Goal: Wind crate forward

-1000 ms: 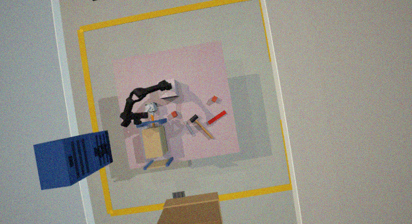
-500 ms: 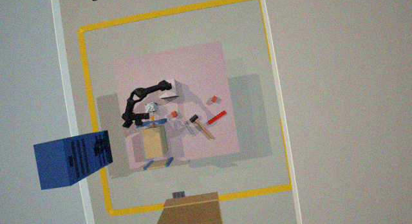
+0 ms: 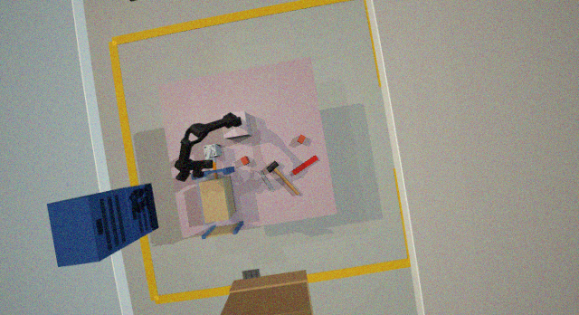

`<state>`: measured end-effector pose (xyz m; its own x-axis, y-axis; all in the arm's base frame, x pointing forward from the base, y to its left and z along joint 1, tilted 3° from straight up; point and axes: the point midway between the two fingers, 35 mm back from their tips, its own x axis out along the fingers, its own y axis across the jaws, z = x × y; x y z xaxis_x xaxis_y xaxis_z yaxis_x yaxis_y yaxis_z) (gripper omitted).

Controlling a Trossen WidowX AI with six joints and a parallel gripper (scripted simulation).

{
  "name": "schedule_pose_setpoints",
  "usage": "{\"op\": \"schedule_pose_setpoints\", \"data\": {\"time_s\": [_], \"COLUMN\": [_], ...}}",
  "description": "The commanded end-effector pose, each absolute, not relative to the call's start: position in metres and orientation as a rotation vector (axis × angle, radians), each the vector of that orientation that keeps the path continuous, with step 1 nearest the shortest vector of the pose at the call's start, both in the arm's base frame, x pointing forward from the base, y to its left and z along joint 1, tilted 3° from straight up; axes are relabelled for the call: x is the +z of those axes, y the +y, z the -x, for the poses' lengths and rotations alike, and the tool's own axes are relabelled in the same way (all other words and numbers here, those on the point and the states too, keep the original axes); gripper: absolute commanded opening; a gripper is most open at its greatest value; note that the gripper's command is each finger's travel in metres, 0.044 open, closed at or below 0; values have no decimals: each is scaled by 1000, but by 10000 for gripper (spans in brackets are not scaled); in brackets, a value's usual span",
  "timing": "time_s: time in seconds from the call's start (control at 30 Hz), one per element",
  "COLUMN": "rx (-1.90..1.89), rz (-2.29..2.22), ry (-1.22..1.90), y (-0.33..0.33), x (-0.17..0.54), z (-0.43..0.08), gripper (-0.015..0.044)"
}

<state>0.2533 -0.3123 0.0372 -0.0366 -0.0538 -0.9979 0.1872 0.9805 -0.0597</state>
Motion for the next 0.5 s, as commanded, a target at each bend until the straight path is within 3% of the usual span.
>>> {"op": "schedule_pose_setpoints", "data": {"time_s": [0.0,0.47], "rx": [-148,-147], "rz": [-124,-125], "ry": [1594,1594], "y": [-292,-275], "x": [35,35], "z": [-261,-264], "gripper": [0,0]}}
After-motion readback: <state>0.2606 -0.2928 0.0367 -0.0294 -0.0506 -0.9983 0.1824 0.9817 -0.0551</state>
